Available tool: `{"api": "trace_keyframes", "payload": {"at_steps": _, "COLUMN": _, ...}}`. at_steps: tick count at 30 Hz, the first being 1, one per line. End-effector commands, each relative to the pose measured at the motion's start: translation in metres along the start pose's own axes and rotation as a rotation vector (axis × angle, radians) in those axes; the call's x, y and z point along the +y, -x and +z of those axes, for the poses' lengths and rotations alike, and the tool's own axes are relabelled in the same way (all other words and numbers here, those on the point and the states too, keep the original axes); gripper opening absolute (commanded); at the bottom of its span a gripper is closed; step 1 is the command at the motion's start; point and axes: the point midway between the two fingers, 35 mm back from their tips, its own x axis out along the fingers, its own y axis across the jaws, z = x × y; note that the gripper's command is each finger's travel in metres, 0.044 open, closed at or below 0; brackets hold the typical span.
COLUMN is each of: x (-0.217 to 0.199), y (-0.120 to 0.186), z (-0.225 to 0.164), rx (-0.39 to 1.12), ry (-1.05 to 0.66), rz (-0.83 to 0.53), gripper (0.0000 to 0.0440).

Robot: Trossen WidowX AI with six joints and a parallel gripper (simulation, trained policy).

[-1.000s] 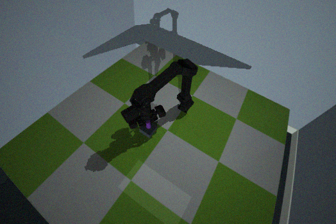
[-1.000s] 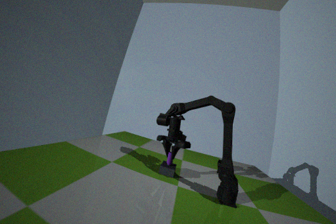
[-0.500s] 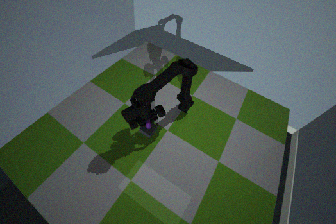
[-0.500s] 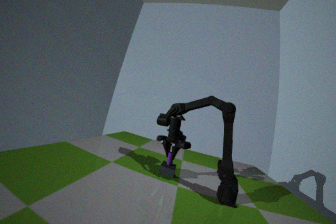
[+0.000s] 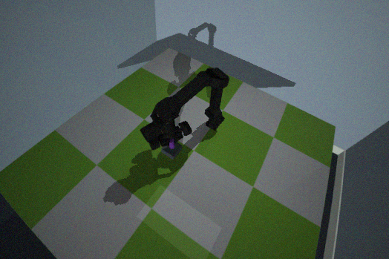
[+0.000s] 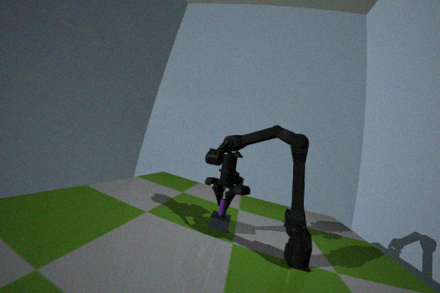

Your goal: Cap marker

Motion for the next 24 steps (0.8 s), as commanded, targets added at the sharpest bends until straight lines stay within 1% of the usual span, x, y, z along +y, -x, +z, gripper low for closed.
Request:
{"api": "trace_keyframes", "payload": {"at_steps": 1, "x": -0.005, "y": -0.017, "z": 0.008, "rx": -0.033, "ry": -0.002, "rz": -0.052, "gripper": 0.0139}}
{"api": "trace_keyframes", "payload": {"at_steps": 12, "x": -0.004, "y": -0.017, "z": 0.010, "rx": -0.039, "ry": 0.012, "rz": -0.041, "gripper": 0.0152}}
{"api": "trace_keyframes", "payload": {"at_steps": 14, "x": -0.008, "y": -0.018, "z": 0.009, "rx": -0.038, "ry": 0.013, "rz": -0.052, "gripper": 0.0169}}
{"api": "trace_keyframes", "payload": {"at_steps": 18, "x": -0.013, "y": -0.017, "z": 0.010, "rx": -0.034, "ry": 0.014, "rz": -0.061, "gripper": 0.0236}}
{"api": "trace_keyframes", "payload": {"at_steps": 24, "x": -0.015, "y": -0.014, "z": 0.010, "rx": -0.032, "ry": 0.017, "rz": -0.039, "gripper": 0.0385}}
